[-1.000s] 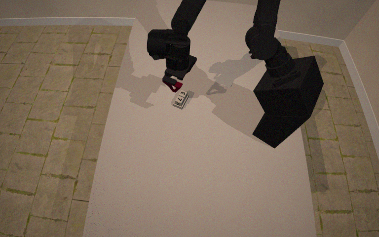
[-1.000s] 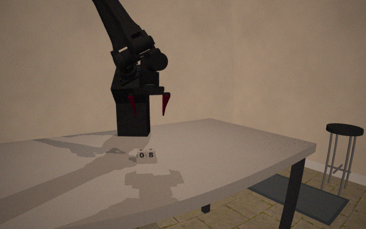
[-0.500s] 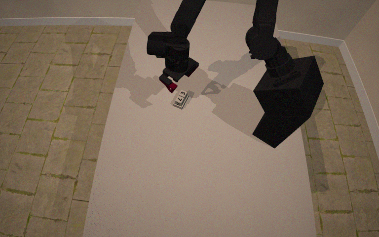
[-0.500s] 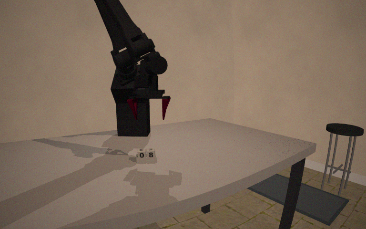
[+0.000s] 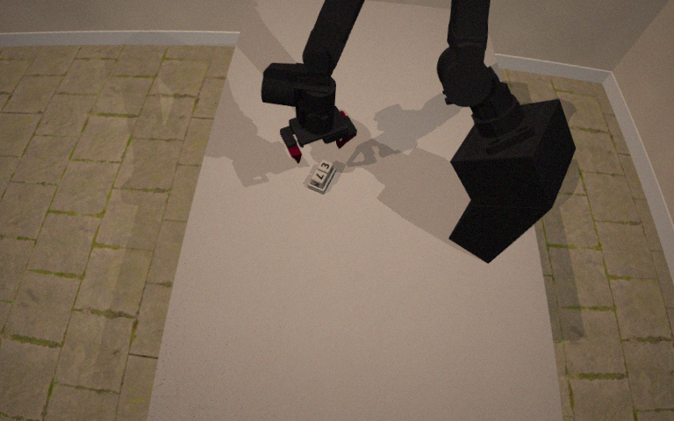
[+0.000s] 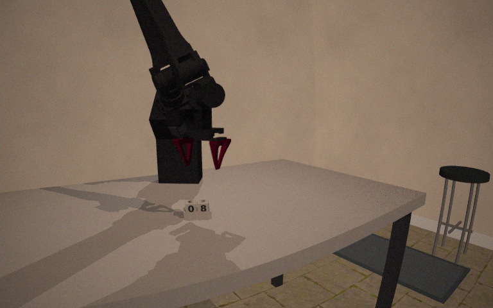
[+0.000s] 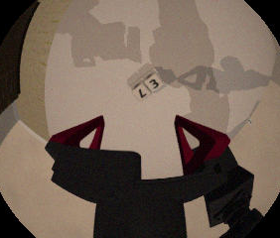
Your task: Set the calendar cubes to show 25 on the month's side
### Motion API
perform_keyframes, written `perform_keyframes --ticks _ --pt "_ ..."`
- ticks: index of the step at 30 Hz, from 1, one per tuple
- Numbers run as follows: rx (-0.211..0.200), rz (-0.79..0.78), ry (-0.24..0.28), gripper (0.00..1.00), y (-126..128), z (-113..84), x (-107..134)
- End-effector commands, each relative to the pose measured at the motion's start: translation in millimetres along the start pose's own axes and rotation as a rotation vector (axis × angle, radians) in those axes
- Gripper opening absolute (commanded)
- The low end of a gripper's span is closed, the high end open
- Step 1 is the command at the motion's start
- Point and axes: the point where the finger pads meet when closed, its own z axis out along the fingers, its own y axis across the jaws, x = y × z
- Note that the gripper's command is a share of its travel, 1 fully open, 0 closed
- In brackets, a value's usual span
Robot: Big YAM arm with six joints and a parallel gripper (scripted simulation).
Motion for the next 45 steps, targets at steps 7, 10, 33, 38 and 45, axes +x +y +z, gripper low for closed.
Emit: perform_keyframes --ticks 7,10,33,38,45 --pt "0.010 0.339 -0.008 1.00 -5.4 14.0 -0.2" --pt "0.011 0.427 -0.010 1.00 -6.0 17.3 -0.4" --pt "0.001 0.889 -0.012 0.45 -6.4 33.0 -1.0" --pt "0.001 0.889 -0.012 0.45 -6.4 33.0 -1.0" --pt "0.001 0.885 -0.012 0.45 -6.4 33.0 -1.0"
